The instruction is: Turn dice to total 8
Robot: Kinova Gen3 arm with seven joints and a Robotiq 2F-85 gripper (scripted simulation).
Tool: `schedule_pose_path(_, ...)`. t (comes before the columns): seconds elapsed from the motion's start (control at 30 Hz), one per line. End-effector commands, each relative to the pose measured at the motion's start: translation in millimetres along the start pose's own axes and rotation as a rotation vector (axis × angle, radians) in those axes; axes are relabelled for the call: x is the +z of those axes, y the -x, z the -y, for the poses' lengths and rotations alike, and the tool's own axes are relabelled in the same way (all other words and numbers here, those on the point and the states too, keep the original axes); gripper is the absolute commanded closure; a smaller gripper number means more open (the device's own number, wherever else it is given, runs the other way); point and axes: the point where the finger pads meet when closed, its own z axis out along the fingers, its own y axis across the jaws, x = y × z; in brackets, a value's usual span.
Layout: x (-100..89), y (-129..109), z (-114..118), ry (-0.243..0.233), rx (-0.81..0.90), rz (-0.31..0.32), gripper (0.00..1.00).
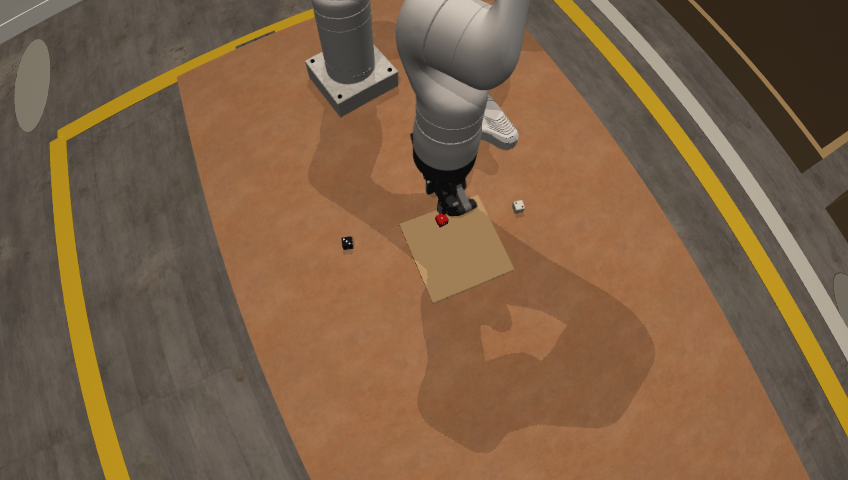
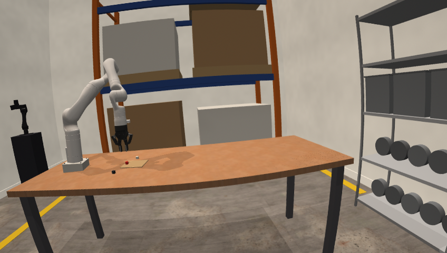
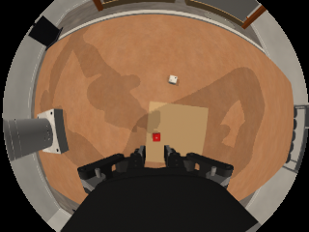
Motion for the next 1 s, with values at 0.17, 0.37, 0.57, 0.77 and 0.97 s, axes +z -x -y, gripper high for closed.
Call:
schedule_pose_path(0.17,-11.3,-6.7,-4.0,0.013,-0.014,-0.009,0.69)
schedule_pose_path(0.37,-11.4,-6.7,-4.0,0.013,-0.014,-0.009,0.00)
schedule_pose_path(0.57,-11.4,-6.7,-4.0,0.013,-0.014,-0.009,0.00)
schedule_pose_path(0.77,-11.4,-6.7,-4.0,0.013,-0.014,-0.009,0.00)
schedule_pose_path(0.97,-11.4,-6.7,-4.0,0.013,-0.014,-0.009,0.00)
